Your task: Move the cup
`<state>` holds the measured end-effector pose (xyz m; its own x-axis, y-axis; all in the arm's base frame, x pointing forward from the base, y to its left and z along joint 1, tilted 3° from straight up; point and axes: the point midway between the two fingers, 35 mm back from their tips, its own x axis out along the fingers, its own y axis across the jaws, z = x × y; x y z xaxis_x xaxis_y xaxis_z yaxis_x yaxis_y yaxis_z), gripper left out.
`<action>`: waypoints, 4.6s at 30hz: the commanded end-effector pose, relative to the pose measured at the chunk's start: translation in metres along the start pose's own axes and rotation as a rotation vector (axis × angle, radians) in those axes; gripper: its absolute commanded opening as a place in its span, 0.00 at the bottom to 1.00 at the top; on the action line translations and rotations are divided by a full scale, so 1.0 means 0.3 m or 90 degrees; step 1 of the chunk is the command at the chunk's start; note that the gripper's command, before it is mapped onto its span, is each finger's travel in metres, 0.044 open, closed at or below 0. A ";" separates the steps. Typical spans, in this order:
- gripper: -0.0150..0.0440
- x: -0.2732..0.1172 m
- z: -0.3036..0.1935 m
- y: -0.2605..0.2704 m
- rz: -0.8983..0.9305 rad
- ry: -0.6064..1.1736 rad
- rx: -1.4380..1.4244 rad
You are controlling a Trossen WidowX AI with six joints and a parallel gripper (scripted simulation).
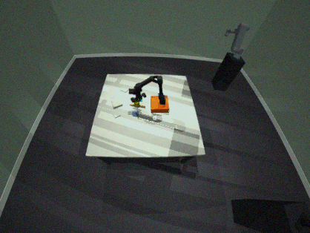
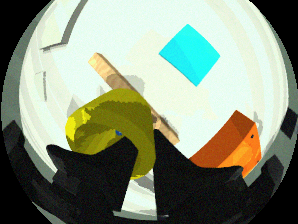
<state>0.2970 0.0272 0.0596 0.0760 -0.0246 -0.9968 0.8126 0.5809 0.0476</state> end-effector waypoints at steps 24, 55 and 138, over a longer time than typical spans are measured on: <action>0.25 -0.003 0.140 -0.118 0.000 0.000 -0.002; 0.25 -0.008 0.299 -0.259 -0.002 -0.003 -0.002; 0.50 -0.004 0.339 -0.293 -0.003 -0.005 -0.002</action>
<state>0.2837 -0.1068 0.0568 0.0704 -0.0364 -0.9969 0.8147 0.5788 0.0363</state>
